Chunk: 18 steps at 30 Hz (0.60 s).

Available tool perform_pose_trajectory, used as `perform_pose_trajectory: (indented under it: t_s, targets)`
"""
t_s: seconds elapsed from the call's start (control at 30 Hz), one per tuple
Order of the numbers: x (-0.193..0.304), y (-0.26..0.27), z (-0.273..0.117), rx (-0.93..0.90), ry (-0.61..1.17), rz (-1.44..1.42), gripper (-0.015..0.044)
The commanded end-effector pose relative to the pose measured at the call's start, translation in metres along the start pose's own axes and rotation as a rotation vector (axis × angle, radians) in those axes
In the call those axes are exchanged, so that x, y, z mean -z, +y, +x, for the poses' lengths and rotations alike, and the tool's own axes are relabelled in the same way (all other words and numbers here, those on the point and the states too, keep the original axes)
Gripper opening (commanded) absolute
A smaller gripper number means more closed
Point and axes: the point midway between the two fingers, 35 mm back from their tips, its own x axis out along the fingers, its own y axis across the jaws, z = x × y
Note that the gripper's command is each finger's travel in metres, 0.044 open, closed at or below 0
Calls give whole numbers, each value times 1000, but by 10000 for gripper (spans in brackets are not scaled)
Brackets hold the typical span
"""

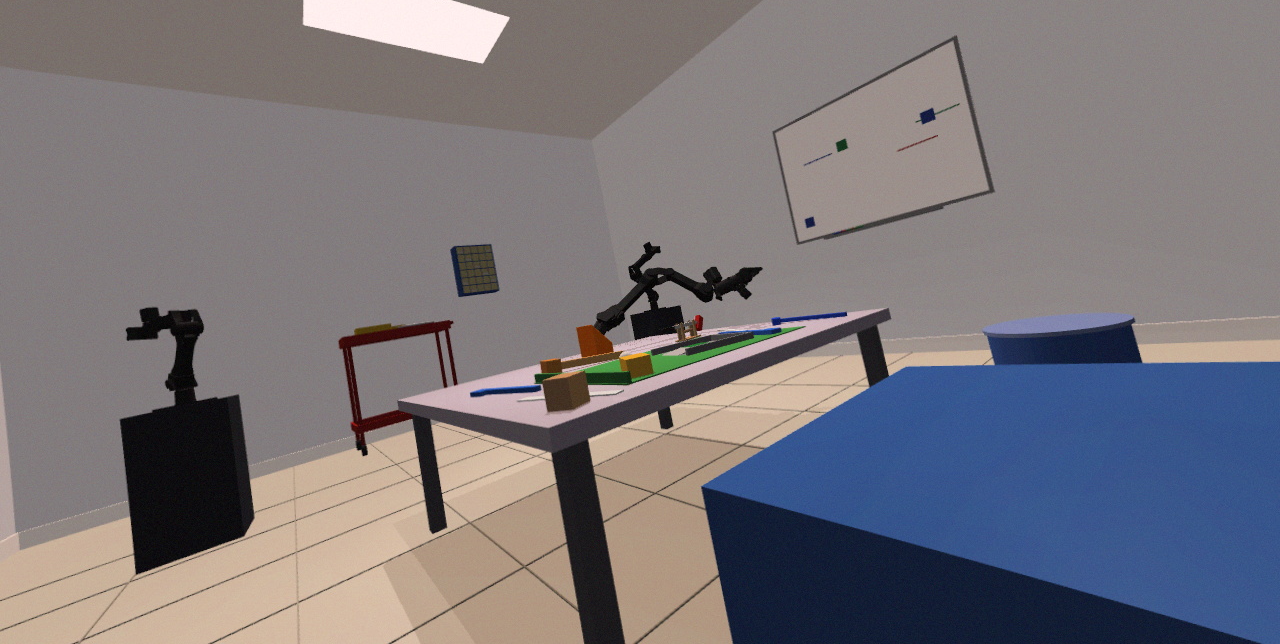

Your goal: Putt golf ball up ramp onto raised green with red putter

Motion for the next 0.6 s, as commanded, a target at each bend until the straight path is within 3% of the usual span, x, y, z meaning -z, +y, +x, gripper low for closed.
perform_pose_trajectory:
  t_s: [0.0,0.27,0.57]
  targets:
    - [-2,2,0,-2,-10,-3,426]
    - [-70,99,-27,-139,-441,-77,440]
    - [-112,216,-125,-440,-930,37,440]
